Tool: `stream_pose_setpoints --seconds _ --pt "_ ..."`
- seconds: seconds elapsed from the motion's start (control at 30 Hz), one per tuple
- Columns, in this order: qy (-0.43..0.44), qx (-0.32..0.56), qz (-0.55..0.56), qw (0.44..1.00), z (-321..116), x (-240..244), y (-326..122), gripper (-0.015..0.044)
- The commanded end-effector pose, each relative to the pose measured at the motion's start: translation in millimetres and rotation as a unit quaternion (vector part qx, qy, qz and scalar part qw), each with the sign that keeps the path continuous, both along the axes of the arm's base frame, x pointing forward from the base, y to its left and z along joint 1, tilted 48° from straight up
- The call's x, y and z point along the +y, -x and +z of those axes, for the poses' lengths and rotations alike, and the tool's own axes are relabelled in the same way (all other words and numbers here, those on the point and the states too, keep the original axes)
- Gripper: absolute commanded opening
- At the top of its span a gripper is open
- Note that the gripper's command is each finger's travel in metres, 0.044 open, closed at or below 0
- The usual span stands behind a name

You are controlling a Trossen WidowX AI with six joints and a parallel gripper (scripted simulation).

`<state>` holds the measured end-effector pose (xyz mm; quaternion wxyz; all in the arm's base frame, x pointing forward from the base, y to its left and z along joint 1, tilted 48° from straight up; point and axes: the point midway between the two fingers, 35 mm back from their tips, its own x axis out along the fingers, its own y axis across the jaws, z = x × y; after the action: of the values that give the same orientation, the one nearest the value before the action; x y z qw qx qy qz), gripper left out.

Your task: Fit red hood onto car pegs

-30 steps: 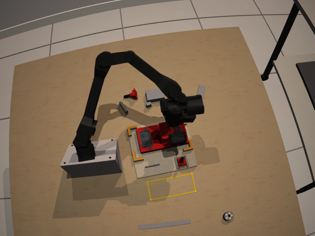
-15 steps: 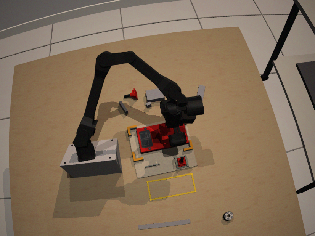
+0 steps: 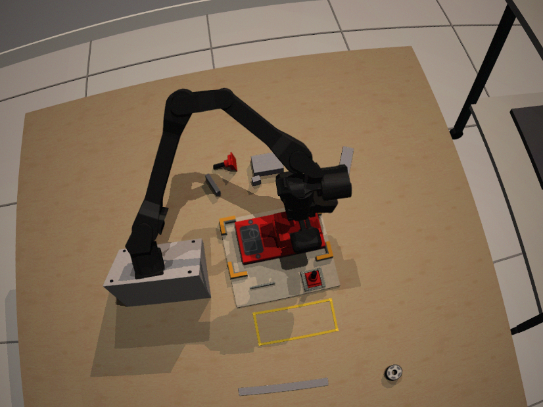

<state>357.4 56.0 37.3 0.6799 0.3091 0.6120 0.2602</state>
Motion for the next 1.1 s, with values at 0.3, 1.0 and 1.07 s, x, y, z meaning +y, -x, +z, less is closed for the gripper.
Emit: stream_pose_setpoints --seconds 0.3,1.0,1.07 --pt "-0.003 0.002 -0.002 1.0 -2.7 3.5 -0.5 0.0" --pt "-0.003 0.002 -0.002 1.0 -8.1 9.5 -1.4 0.0" --pt "-0.003 0.002 -0.002 1.0 -8.0 9.4 -1.4 0.0"
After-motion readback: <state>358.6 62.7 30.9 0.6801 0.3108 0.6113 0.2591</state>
